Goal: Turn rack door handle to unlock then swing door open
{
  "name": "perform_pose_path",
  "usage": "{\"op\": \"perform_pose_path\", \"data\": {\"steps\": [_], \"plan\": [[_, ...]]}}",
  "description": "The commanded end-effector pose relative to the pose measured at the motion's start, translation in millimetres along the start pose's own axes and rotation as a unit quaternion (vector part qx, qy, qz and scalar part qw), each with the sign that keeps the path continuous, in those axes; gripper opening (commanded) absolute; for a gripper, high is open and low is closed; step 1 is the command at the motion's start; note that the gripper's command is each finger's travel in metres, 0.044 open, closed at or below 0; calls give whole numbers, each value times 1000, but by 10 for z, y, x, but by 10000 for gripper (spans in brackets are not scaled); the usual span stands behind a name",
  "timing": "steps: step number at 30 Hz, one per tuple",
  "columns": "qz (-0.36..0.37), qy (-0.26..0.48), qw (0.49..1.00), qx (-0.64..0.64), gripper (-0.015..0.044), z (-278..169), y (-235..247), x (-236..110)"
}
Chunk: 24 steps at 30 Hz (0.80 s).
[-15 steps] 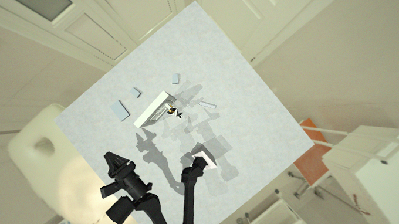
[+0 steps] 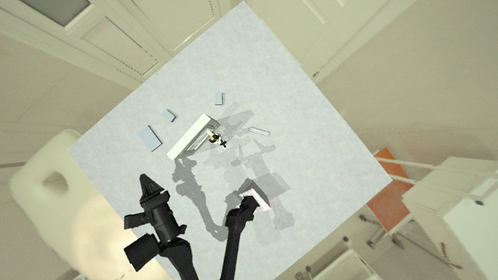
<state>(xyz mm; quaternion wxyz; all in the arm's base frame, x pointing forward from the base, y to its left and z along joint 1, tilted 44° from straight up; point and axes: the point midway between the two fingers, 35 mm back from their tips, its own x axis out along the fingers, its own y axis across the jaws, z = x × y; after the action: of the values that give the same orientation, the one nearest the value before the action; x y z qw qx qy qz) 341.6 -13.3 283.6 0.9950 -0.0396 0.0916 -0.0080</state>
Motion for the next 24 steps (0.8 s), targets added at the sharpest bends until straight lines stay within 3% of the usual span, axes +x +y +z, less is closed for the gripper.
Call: {"op": "perform_pose_path", "data": {"steps": [1,24], "plan": [[7,47,999,-18,282,-121,-46,139],[96,293,949,-60,282,-906,-270,615]]}}
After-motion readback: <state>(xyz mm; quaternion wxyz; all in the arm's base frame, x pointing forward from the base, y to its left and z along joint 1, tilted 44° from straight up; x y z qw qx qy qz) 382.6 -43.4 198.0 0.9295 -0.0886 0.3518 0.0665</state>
